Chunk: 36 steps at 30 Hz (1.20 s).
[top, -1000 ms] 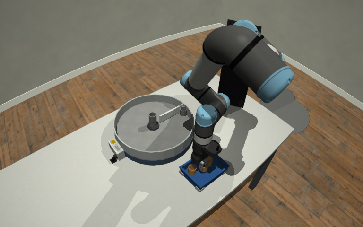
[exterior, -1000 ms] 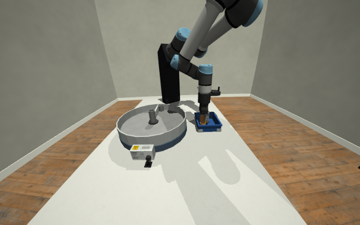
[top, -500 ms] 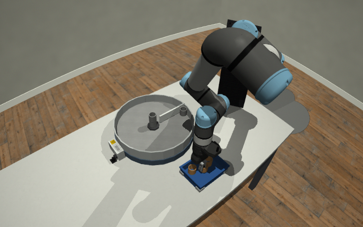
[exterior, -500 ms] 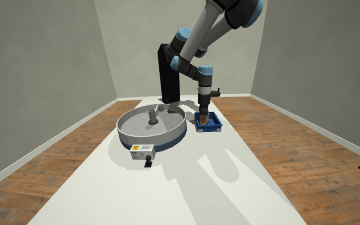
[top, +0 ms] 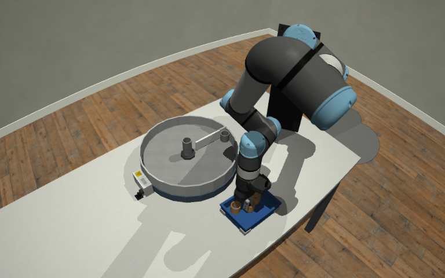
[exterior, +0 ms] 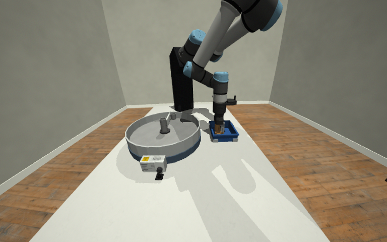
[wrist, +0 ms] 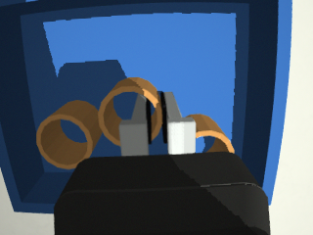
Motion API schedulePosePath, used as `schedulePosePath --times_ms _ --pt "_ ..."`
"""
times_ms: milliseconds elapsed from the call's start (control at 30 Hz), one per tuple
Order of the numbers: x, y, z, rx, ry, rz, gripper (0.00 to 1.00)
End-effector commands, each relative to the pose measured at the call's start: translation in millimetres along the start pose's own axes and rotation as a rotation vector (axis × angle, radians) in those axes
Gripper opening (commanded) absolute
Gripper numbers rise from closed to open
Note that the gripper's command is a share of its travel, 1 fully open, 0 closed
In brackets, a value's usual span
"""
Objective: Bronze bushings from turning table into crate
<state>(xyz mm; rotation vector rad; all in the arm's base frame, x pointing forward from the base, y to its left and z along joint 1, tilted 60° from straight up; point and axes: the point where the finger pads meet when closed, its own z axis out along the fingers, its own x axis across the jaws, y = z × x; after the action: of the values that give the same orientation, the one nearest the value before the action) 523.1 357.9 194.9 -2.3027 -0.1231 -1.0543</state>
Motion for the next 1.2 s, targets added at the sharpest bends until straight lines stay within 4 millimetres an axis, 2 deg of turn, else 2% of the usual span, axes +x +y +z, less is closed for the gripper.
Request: schedulePosePath --times_ms 0,433,467,1167 --pt "0.3 -0.2 2.2 0.0 0.002 0.0 0.0" --pt "0.3 -0.2 2.9 0.0 0.002 -0.001 0.0" --pt "0.3 -0.2 2.9 0.0 0.002 -0.001 0.47" --pt "0.3 -0.2 2.9 0.0 0.002 -0.001 0.47"
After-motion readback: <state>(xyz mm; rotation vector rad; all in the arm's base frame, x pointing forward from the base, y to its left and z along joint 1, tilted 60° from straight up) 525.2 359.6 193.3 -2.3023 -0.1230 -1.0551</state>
